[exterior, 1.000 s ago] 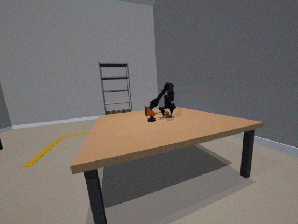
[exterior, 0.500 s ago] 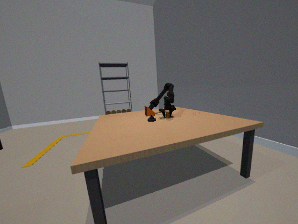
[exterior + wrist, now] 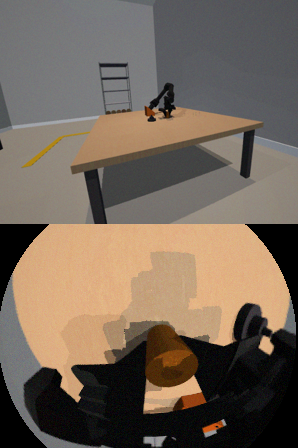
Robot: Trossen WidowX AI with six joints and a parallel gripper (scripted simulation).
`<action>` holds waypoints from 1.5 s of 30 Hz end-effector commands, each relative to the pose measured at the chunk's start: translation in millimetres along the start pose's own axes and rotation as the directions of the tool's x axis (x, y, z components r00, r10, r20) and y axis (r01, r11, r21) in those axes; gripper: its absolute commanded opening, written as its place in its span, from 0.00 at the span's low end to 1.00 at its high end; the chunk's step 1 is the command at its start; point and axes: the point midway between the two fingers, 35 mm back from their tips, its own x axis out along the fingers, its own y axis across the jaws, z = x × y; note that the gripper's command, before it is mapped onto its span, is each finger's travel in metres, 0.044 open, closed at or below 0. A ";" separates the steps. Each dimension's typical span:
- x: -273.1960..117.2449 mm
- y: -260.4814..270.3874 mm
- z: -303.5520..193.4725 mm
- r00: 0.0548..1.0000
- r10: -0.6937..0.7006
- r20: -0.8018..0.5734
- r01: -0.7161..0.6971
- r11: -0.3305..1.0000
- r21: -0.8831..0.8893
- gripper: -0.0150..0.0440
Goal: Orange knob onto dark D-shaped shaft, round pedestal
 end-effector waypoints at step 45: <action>-122.4 -49.8 15.7 1.000 -0.013 0.012 0.013 1.000 -0.001 0.25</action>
